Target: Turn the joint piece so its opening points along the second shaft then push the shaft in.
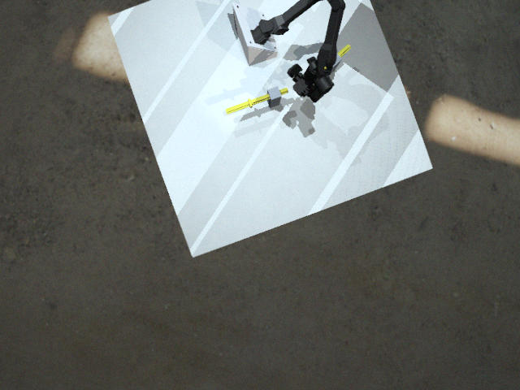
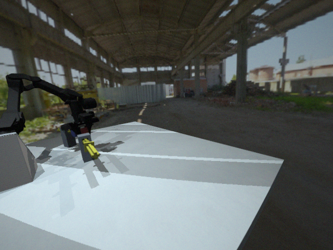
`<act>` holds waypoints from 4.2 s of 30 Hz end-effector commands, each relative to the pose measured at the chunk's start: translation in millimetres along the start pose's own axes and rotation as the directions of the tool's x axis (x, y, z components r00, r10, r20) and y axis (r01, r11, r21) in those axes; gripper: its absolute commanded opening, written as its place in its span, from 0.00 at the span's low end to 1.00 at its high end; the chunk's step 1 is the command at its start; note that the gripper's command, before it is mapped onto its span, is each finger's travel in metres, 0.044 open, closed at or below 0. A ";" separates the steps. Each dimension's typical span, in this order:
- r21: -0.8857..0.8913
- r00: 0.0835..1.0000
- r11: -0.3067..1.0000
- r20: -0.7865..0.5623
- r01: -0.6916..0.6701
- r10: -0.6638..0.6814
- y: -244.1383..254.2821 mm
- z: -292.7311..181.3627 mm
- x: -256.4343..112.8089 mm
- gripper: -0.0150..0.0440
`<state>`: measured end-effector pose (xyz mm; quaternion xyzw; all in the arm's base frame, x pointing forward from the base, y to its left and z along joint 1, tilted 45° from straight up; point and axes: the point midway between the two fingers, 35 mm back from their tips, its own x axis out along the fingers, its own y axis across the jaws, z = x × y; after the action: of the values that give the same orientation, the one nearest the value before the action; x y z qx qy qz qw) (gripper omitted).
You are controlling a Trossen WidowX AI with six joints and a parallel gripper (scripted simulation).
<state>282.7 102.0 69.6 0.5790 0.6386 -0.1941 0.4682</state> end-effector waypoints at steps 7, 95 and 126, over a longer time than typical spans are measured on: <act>0.002 1.000 1.000 0.003 0.000 0.000 0.0 0.4 0.3 0.56; 0.370 0.966 0.926 -0.258 0.076 0.024 -18.2 -5.5 12.1 0.25; 0.362 0.967 0.929 -0.254 0.073 0.023 -17.9 -5.2 12.0 0.81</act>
<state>265.4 108.3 56.9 0.6684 0.6530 -0.2407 0.2626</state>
